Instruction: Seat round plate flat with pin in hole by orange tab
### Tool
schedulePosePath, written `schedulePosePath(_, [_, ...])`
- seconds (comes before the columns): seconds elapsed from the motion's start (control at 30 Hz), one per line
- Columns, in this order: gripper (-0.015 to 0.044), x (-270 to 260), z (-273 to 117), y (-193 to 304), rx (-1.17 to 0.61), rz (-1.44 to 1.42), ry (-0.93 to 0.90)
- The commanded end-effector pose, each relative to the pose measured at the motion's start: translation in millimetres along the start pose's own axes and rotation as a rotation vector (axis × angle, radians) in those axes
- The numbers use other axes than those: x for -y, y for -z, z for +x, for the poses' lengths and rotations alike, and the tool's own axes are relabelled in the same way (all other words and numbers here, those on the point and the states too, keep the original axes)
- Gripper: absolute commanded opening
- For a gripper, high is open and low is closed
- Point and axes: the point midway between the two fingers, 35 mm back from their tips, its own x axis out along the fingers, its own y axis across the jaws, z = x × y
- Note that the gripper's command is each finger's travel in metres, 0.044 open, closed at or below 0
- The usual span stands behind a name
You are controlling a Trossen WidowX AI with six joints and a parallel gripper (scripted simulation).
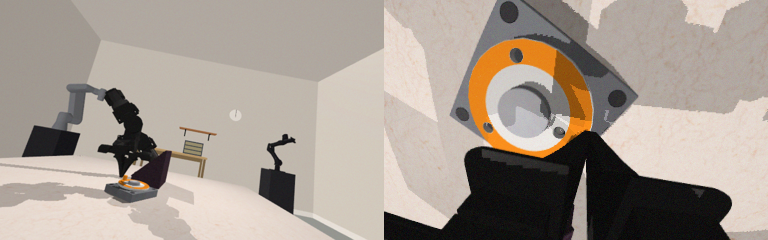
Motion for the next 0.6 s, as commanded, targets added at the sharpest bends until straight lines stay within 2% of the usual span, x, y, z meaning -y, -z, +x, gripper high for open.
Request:
schedulePosePath(0.0, [0.0, -1, 0, 5, -0.002, -0.002, 0.002])
schedulePosePath(0.17, [0.0, -1, -5, 5, -0.002, -0.002, 0.001])
schedulePosePath(0.43, [0.0, 0, -42, 8, -0.003, -0.003, 0.0])
schedulePosePath(0.57, [0.0, 0, -34, 8, -0.005, -0.01, 0.007])
